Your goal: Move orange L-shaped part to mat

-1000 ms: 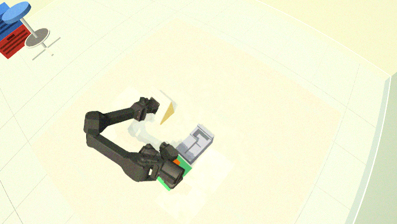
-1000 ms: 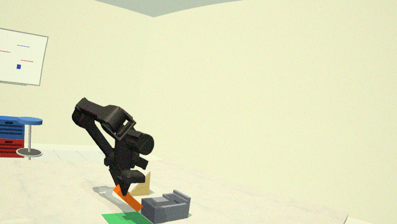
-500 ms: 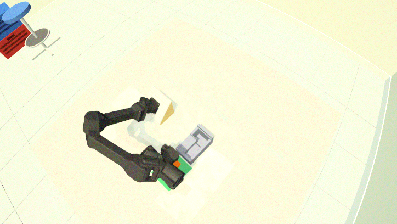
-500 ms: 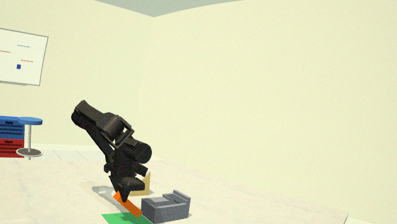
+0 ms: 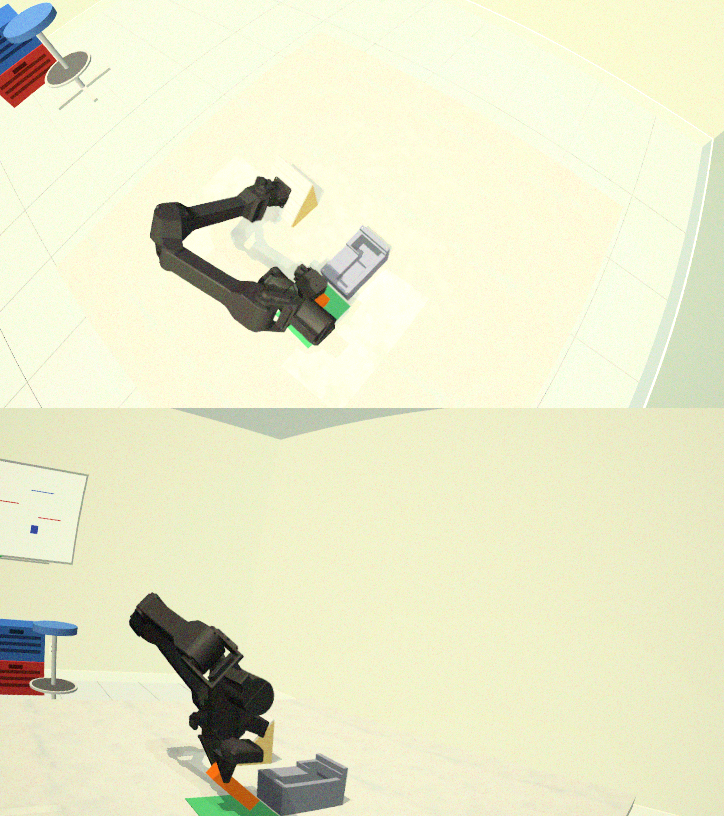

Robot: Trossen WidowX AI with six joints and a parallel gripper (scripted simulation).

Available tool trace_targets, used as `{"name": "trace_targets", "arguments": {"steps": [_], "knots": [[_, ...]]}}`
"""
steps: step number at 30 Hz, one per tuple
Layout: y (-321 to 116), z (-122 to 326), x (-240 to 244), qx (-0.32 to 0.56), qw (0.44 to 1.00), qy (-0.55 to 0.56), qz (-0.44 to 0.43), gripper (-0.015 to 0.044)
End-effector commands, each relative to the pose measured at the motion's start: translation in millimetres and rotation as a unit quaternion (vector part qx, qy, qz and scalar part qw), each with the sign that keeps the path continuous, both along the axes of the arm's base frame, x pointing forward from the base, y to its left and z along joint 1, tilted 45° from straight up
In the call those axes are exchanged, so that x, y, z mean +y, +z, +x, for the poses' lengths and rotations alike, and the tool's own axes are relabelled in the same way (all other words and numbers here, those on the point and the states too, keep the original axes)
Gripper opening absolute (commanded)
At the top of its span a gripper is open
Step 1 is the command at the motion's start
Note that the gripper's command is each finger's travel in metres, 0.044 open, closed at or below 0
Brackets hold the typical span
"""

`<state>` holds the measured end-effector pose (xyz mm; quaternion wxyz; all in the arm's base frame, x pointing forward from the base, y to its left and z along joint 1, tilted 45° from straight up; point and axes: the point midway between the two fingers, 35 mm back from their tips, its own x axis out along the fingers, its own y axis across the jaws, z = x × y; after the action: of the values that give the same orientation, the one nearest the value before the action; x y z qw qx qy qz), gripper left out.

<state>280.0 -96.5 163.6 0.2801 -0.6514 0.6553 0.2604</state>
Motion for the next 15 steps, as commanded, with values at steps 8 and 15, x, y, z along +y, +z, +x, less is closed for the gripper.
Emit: {"name": "trace_targets", "arguments": {"steps": [8,15], "knots": [[0,0,0,0.000,1.000,0.000,0.000,0.0184],[26,2,27,-0.005,1.000,0.025,0.004,0.0368]]}}
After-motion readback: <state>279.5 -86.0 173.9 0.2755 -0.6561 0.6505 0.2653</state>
